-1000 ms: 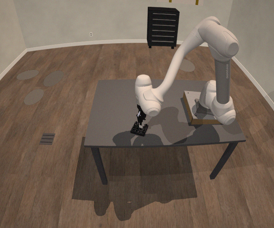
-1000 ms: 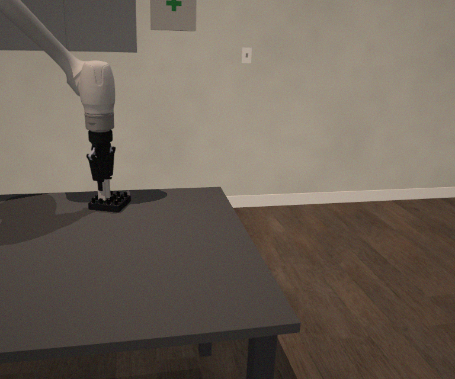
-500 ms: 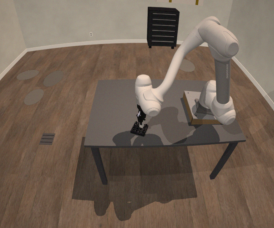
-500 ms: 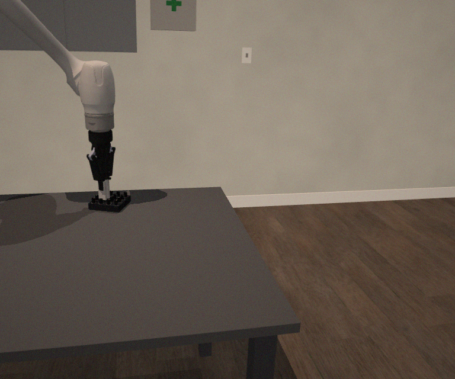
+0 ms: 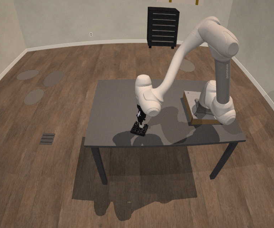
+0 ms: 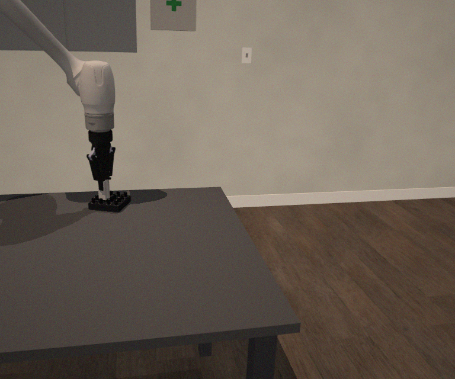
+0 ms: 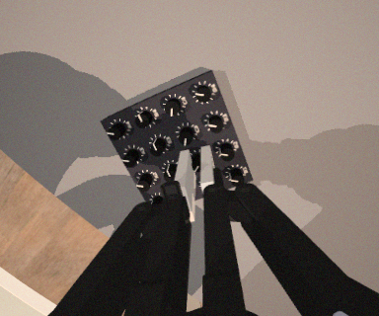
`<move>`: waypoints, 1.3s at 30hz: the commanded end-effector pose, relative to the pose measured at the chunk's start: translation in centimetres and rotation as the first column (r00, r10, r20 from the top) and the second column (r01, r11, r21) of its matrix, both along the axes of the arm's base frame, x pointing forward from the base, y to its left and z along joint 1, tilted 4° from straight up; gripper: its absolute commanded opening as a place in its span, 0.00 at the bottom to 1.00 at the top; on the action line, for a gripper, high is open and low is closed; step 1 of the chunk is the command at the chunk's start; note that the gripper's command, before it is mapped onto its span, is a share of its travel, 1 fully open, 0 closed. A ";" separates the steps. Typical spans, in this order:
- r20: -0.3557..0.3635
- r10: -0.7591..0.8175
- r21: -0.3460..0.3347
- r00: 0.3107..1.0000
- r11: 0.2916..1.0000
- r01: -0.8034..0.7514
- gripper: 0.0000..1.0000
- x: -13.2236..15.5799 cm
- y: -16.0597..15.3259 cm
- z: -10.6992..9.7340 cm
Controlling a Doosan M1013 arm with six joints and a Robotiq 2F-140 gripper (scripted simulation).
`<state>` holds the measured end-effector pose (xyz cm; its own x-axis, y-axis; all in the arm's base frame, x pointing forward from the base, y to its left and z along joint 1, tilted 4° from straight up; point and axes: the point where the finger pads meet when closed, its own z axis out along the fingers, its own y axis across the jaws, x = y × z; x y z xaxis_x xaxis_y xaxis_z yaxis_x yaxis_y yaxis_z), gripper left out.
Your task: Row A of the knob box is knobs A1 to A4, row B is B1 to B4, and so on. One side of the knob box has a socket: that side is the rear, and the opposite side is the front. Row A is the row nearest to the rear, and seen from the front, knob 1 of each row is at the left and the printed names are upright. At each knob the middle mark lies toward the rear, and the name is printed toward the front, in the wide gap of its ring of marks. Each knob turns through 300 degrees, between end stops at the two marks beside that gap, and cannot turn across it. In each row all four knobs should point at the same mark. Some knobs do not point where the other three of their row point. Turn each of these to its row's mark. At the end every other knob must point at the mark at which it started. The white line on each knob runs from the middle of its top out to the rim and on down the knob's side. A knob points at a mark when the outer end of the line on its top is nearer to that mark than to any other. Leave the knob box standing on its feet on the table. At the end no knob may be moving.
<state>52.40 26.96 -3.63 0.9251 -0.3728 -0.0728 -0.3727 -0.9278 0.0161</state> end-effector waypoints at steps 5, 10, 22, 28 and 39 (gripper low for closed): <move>0.000 0.000 0.000 1.000 1.000 0.000 0.05 0.0 0.0 0.0; 0.000 0.000 0.000 1.000 1.000 0.000 0.05 0.0 0.0 0.0; 0.001 0.089 0.007 0.996 0.996 -0.089 0.05 0.0 0.0 0.0; 0.005 0.240 0.017 0.971 0.971 -0.240 0.05 0.0 0.0 0.0; 0.009 0.347 0.025 0.938 0.938 -0.347 0.05 0.0 0.0 0.0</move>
<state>52.40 26.96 -3.63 0.9968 -0.0323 -0.0737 -0.0331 -0.9994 -0.0094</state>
